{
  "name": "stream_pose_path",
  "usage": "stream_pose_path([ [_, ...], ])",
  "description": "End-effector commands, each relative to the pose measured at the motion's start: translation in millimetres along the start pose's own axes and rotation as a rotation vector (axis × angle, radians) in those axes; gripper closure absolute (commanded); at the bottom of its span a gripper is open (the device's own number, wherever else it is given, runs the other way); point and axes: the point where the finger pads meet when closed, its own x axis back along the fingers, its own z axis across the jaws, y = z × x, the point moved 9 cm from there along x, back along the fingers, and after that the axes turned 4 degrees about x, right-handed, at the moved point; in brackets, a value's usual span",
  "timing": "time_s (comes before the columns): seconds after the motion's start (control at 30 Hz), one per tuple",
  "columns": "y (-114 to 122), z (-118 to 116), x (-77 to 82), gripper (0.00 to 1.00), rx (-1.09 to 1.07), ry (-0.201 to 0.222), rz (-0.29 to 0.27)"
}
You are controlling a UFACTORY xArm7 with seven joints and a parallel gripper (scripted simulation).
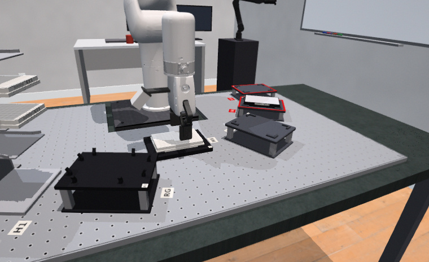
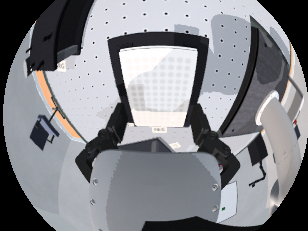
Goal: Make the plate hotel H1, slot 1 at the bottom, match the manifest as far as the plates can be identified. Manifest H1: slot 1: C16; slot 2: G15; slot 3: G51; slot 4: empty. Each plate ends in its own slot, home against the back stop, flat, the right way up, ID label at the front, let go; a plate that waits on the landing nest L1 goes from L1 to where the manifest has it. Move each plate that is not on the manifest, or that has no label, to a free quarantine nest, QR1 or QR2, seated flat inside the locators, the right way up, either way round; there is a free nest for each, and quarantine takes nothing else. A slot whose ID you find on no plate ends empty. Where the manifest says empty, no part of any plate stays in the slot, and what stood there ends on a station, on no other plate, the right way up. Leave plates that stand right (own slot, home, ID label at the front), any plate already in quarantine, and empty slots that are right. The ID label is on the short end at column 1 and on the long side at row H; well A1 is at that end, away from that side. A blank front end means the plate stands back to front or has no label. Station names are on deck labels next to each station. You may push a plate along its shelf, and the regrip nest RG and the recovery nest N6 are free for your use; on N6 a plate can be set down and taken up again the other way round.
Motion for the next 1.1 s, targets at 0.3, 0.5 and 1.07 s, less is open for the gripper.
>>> stream_pose_path([
  [0.3, 0, -1, -4.1, 0.0, 0.0, -0.003, 0.0],
  [0.5, 0, -1, -7.4, 0.0, 0.0, -0.003, 0.0],
  [1.07, 0, -1, -17.5, 0.0, 0.0, -0.003, 0.0],
])
